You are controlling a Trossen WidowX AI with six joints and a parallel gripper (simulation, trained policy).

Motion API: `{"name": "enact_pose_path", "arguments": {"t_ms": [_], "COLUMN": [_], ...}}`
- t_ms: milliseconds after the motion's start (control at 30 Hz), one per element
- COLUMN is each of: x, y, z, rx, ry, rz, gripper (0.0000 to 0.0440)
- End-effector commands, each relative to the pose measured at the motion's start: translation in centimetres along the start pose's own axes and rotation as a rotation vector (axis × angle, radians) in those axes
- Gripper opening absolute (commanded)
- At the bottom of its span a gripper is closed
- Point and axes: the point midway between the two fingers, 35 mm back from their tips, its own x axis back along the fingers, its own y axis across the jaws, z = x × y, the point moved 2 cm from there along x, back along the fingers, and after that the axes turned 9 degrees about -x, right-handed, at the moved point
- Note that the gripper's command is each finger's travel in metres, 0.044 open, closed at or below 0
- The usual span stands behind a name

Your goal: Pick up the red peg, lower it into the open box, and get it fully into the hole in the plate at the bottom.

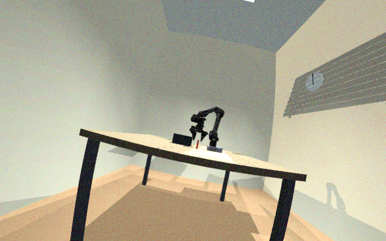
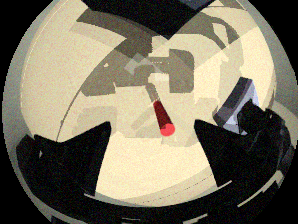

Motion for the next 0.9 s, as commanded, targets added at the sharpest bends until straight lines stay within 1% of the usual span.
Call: {"name": "enact_pose_path", "arguments": {"t_ms": [0,167,233,267,433,733,800,867], "x": [-1.7,-3.8,-4.4,-4.7,-6.1,-6.8,-6.9,-6.2], "y": [-0.2,-0.2,-0.2,-0.3,-0.7,-1.0,-1.0,-0.6], "z": [-0.1,-0.2,-0.3,-0.3,-0.4,-0.7,-0.7,-1.0], "rx": [0.002,0.011,0.018,0.021,0.022,0.010,0.010,0.016], "ry": [-0.018,-0.034,-0.039,-0.039,-0.041,-0.051,-0.055,-0.073], "rz": [0.013,0.013,0.018,0.023,0.061,0.131,0.147,0.135], "gripper": [0.0440,0.0439,0.0427,0.0408,0.0277,0.0046,0.0011,0.0003]}}
